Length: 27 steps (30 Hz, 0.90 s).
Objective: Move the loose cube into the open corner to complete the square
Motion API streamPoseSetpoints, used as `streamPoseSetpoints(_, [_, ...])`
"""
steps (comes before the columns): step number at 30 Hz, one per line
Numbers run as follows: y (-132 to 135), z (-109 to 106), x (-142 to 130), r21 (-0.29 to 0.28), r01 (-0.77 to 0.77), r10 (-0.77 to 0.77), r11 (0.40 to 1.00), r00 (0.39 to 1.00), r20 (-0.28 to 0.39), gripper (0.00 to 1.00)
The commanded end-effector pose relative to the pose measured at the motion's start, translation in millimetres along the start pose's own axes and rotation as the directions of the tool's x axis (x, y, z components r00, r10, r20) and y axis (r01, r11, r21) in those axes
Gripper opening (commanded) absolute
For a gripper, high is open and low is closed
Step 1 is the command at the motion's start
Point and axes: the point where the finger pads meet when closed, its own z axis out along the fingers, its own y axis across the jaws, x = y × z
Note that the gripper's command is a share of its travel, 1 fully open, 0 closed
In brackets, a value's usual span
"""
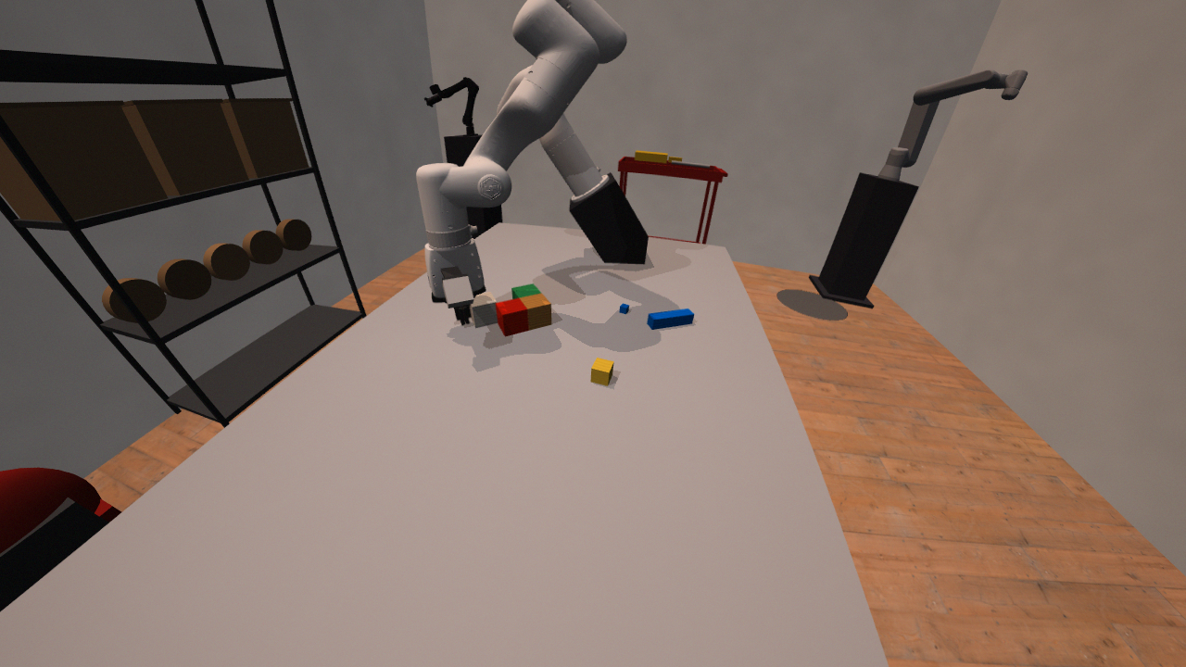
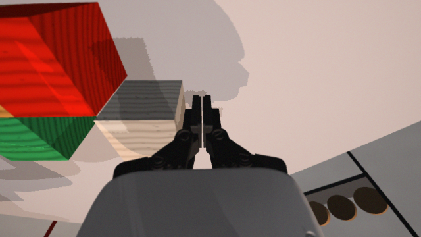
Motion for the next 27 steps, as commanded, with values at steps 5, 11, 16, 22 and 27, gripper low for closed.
streamPoseSetpoints(5, [-0.6,-1.3,1.1,-0.002,0.0,0.0,1.0,1.0,-0.003,0.0])
streamPoseSetpoints(11, [-3.2,-1.3,1.1,-0.002,0.0,0.0,1.0,1.0,-0.003,0.0])
streamPoseSetpoints(16, [-5.6,-1.3,1.1,-0.002,0.0,0.0,1.0,1.0,-0.003,0.0])
streamPoseSetpoints(22, [-7.8,-1.3,1.1,-0.002,0.0,0.0,1.0,1.0,-0.003,0.0])
streamPoseSetpoints(27, [-10.6,-1.3,1.1,-0.002,0.0,0.0,1.0,1.0,-0.003,0.0])
